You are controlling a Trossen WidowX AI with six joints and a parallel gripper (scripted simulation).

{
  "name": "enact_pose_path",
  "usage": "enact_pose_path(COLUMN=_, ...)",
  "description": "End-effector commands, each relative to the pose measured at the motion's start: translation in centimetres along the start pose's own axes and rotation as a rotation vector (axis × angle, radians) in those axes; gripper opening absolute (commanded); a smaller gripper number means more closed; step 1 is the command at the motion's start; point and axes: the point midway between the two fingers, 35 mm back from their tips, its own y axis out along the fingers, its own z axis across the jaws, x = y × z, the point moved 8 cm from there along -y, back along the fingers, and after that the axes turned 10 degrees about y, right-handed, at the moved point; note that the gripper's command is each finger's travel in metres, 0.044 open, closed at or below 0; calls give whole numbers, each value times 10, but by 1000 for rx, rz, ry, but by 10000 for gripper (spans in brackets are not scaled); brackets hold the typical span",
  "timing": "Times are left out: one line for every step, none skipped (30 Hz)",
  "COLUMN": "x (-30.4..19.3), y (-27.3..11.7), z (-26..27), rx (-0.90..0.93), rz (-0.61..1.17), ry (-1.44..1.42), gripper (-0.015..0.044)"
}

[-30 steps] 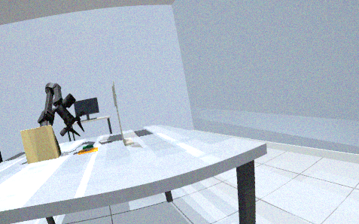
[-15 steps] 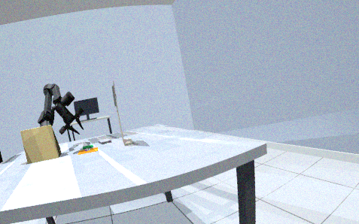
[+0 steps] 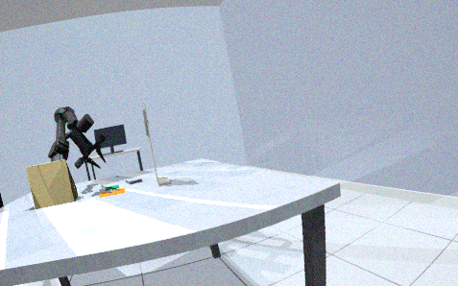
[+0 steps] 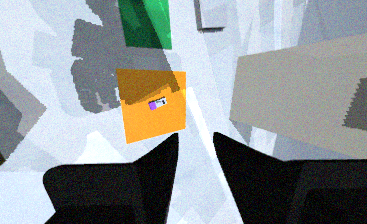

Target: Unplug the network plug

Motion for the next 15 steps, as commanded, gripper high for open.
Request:
enact_pose_path(x=0, y=-7, z=-10, rx=-5, rz=7, ry=-14, gripper=156)
enact_pose_path(x=0, y=-10, z=-12, rx=-5, rz=8, ry=-14, gripper=156)
enact_pose_path(x=0, y=-12, z=-14, rx=-5, rz=8, ry=-15, gripper=156)
enact_pose_path(x=0, y=-14, z=-16, rx=-5, rz=9, ry=-15, gripper=156)
enact_pose_path(x=0, y=-16, z=-18, rx=-5, rz=10, ry=-15, gripper=156)
enact_pose_path(x=0, y=-19, z=-20, rx=-5, rz=10, ry=-16, gripper=156)
enact_pose_path(x=1, y=-21, z=-21, rx=-5, rz=10, ry=-16, gripper=156)
enact_pose_path(x=1, y=-23, z=-23, rx=-5, rz=11, ry=-16, gripper=156)
enact_pose_path(x=1, y=-26, z=-25, rx=-6, rz=11, ry=-17, gripper=156)
enact_pose_path(x=1, y=-28, z=-27, rx=-6, rz=11, ry=-17, gripper=156)
enact_pose_path(x=2, y=-31, z=-28, rx=-6, rz=11, ry=-18, gripper=156)
enact_pose_path(x=2, y=-33, z=-30, rx=-6, rz=11, ry=-18, gripper=156)
enact_pose_path(x=2, y=-36, z=-32, rx=-6, rz=10, ry=-18, gripper=156)
enact_pose_path(x=3, y=-39, z=-33, rx=-7, rz=10, ry=-19, gripper=156)
enact_pose_path(x=3, y=-41, z=-35, rx=-7, rz=10, ry=-19, gripper=156)
